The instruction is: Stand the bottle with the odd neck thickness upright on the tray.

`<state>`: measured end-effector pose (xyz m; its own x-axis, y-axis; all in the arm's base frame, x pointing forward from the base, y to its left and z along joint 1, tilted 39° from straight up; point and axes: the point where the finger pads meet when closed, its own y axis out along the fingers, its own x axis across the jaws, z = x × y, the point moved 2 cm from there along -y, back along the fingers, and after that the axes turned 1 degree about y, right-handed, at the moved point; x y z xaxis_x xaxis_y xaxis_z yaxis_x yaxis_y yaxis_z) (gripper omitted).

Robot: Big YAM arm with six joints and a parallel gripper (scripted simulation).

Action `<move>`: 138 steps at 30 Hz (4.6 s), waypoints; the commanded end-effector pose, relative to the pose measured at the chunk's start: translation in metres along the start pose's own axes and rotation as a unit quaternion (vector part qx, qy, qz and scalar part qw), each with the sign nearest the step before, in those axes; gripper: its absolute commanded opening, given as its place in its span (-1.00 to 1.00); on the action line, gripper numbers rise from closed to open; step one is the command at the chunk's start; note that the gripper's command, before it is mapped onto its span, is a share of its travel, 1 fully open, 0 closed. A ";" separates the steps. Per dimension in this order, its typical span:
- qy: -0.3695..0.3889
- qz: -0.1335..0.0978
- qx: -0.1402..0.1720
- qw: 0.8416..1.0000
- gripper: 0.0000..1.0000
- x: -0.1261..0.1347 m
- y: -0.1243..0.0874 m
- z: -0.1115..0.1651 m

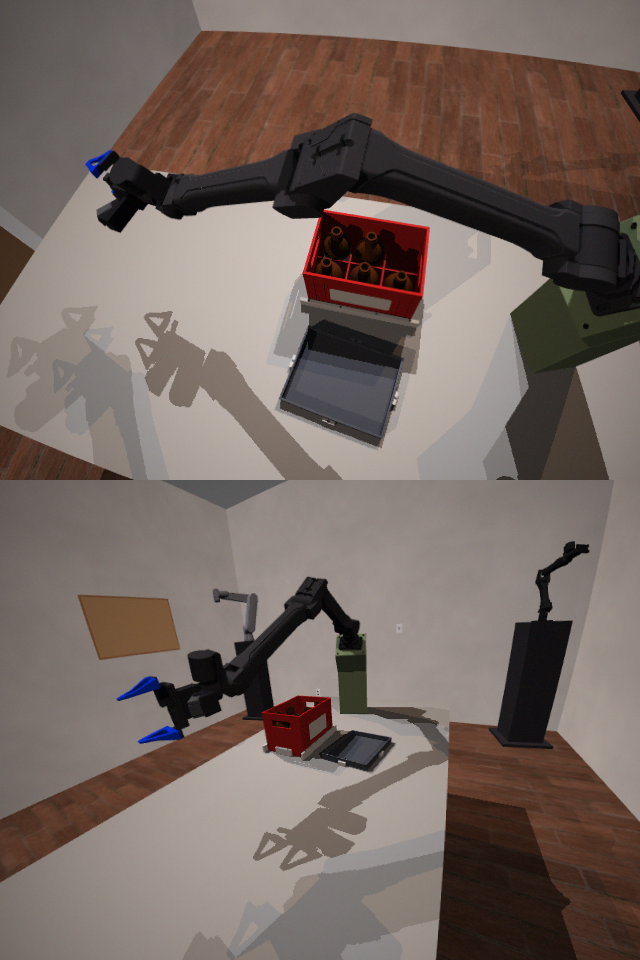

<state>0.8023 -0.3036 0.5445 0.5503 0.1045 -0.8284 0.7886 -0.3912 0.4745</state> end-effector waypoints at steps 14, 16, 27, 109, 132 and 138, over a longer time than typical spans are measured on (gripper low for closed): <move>0.000 0.009 -0.001 1.000 1.00 -0.013 0.001 -0.002; 0.000 0.009 -0.001 1.000 1.00 -0.013 0.001 -0.002; 0.059 -0.042 0.013 0.997 1.00 -0.017 -0.014 0.029; 0.663 -0.301 0.601 0.331 -1.00 0.142 -0.577 0.174; 0.663 -0.301 0.601 0.331 -1.00 0.142 -0.577 0.174; 0.663 -0.301 0.601 0.331 -1.00 0.142 -0.577 0.174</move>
<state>0.3791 -0.2243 0.1056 0.6509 0.5059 0.5661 0.6282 0.0597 -0.7758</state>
